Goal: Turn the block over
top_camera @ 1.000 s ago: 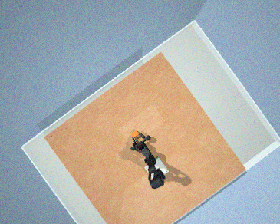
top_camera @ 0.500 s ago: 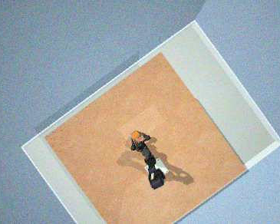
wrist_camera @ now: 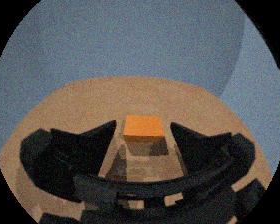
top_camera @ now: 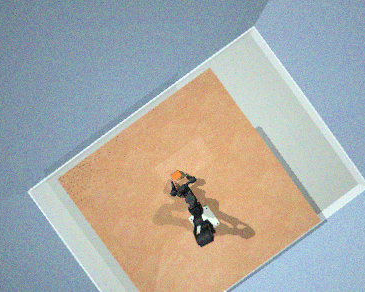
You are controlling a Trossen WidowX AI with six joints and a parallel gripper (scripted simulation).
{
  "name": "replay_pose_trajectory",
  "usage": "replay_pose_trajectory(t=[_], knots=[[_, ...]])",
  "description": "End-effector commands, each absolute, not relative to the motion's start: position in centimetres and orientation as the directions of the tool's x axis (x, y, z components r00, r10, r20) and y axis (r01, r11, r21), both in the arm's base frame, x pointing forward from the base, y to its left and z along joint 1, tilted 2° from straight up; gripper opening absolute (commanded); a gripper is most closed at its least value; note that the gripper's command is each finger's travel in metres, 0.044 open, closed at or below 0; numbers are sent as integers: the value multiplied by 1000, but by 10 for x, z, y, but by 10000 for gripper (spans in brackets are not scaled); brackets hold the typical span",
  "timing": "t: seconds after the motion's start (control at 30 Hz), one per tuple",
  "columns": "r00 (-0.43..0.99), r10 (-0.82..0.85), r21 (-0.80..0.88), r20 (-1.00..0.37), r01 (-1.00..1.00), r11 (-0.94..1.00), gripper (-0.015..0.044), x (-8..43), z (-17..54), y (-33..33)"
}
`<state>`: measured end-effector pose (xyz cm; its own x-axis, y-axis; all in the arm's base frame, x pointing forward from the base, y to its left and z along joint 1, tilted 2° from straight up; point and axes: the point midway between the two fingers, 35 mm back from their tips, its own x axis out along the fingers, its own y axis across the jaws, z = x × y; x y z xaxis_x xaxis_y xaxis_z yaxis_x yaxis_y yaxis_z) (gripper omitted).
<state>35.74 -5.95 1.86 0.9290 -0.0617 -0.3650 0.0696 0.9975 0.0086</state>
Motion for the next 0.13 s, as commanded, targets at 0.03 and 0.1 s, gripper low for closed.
replay_pose_trajectory(t=[0.03,0.1], knots=[[930,-60,13,-364,69,998,440,358,19,-59],[930,-60,13,-364,69,998,440,358,19,-59]])
